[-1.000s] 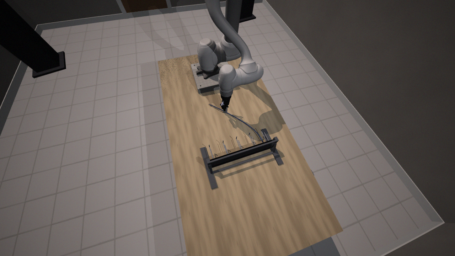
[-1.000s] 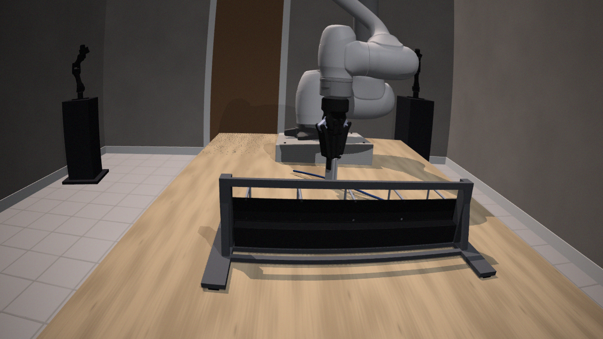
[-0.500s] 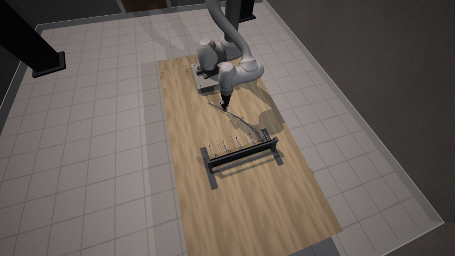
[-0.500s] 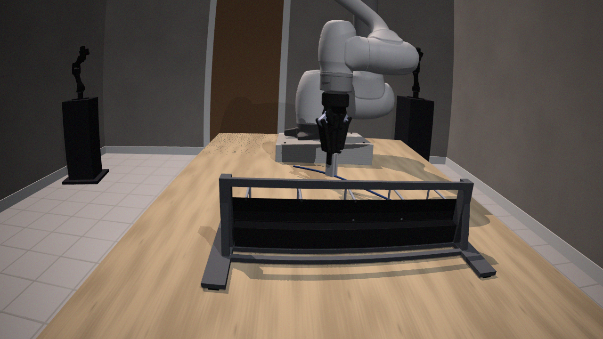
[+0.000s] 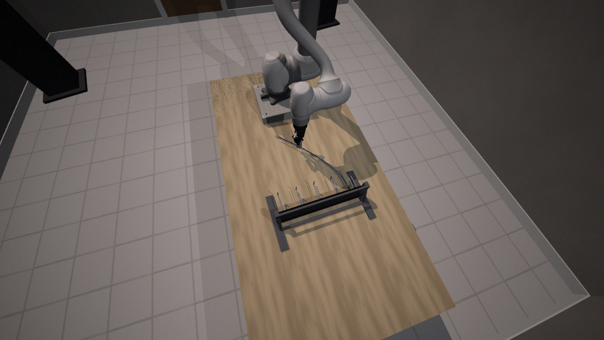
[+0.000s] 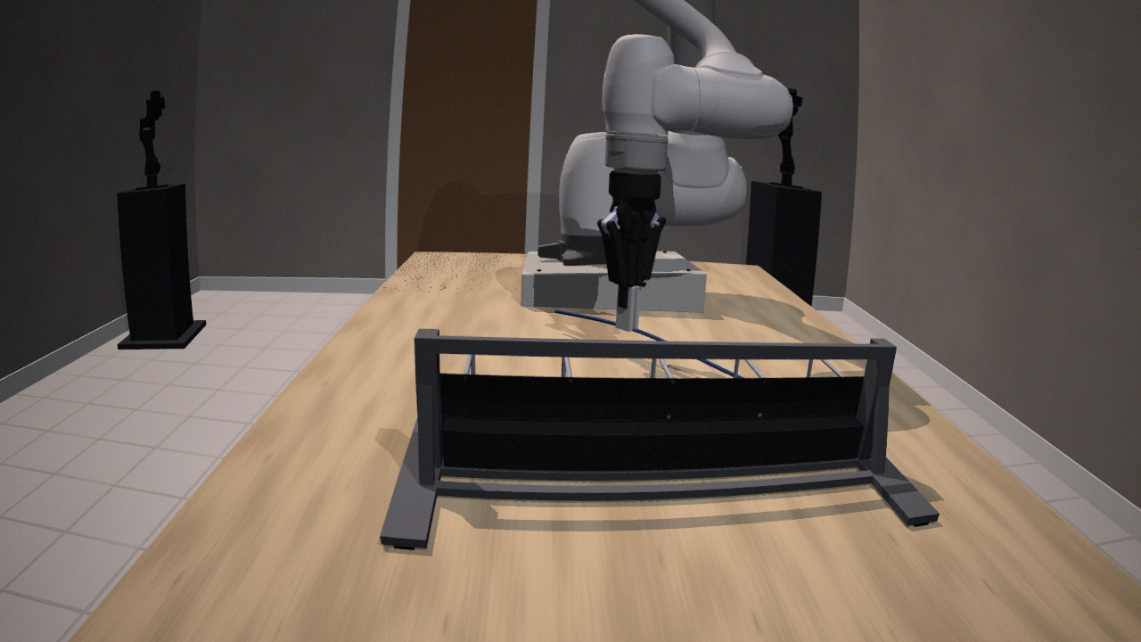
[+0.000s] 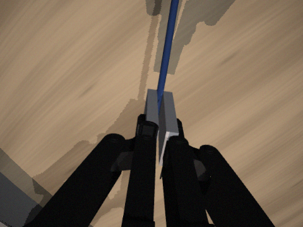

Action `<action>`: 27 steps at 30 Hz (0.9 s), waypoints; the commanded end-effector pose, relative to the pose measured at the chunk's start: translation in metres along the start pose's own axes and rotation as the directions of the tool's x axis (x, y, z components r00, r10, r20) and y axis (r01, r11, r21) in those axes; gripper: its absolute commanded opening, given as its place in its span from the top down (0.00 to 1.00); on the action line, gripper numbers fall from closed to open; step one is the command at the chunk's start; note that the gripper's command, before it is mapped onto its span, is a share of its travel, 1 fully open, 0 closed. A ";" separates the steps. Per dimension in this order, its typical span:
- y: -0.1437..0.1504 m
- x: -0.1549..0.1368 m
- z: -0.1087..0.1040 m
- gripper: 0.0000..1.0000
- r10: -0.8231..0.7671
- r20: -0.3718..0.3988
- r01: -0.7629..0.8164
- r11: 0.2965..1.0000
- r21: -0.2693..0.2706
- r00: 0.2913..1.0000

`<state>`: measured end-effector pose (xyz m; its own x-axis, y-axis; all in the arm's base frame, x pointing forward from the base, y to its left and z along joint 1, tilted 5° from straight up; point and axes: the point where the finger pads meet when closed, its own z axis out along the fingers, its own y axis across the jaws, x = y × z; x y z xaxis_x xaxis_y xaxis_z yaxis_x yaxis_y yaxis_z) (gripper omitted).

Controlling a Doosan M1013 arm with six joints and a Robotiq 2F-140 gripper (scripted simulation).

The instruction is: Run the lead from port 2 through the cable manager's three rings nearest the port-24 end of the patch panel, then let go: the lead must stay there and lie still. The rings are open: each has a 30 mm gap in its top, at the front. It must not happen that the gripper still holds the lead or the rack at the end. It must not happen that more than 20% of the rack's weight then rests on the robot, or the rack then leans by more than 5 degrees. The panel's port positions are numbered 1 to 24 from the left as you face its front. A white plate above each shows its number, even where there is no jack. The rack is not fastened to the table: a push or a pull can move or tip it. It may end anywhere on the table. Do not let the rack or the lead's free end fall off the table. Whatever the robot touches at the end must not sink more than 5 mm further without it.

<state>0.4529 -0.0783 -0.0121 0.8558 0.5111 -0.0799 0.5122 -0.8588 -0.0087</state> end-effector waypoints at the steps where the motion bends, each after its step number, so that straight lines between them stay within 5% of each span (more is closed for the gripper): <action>1: 0.000 0.000 0.000 1.00 0.000 0.000 0.000 1.000 0.000 1.000; 12: 0.062 0.022 -0.026 1.00 -0.176 0.000 0.176 0.984 -0.001 0.984; 27: 0.183 0.067 -0.077 1.00 -0.497 0.000 0.497 0.868 0.000 0.868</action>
<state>0.5846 -0.1790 0.0462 0.5579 0.8270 -0.0690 0.8266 -0.5612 -0.0416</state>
